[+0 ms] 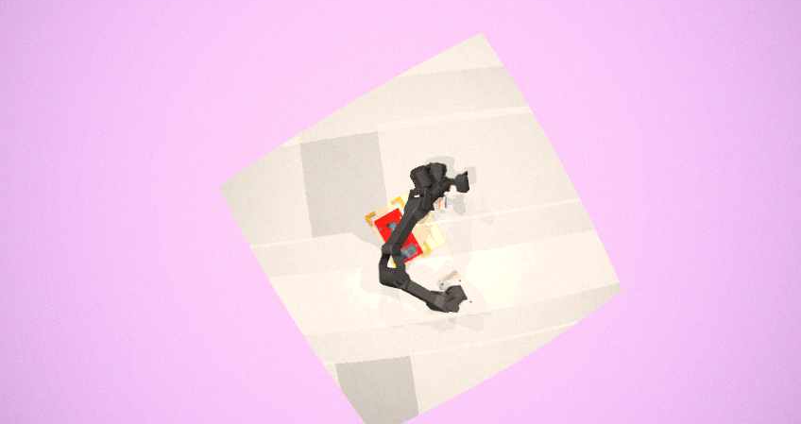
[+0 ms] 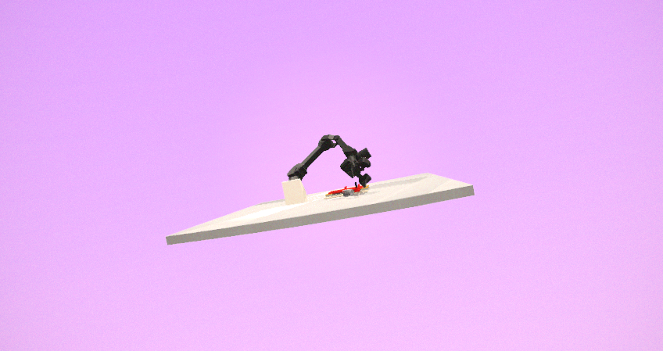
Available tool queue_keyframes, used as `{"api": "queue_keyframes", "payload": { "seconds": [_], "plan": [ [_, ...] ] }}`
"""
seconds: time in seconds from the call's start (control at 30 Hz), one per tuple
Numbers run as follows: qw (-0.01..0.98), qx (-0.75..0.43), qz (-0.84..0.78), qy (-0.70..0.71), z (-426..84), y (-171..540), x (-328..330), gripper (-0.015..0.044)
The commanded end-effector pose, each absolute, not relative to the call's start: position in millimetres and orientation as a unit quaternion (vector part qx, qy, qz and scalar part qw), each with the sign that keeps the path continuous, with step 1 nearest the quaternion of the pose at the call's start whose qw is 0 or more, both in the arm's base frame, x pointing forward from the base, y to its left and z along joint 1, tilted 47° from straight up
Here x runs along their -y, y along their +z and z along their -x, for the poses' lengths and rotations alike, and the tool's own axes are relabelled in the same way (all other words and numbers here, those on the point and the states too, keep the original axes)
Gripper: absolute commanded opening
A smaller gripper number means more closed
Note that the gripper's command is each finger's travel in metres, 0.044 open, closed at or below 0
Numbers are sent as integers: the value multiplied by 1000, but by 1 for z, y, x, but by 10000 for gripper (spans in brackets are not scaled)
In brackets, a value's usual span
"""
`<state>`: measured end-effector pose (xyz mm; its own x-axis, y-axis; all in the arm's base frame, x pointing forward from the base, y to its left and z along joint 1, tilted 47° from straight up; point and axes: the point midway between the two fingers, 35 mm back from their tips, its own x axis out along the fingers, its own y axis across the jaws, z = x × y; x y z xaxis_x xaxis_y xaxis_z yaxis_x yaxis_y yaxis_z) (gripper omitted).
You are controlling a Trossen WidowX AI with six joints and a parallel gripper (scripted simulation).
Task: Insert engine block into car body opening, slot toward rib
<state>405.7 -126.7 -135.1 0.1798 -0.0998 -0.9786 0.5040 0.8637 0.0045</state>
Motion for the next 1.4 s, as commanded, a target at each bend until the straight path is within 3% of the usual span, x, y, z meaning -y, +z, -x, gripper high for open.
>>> {"api": "queue_keyframes", "payload": {
  "seconds": [0.0, 0.67, 1.37],
  "plan": [
    [746, -636, -136, -139, -400, -133, 127, 440],
    [715, -677, -24, 175, -364, -118, 116, 440],
    [704, -525, 53, 475, -335, -74, 105, 440]
  ]
}}
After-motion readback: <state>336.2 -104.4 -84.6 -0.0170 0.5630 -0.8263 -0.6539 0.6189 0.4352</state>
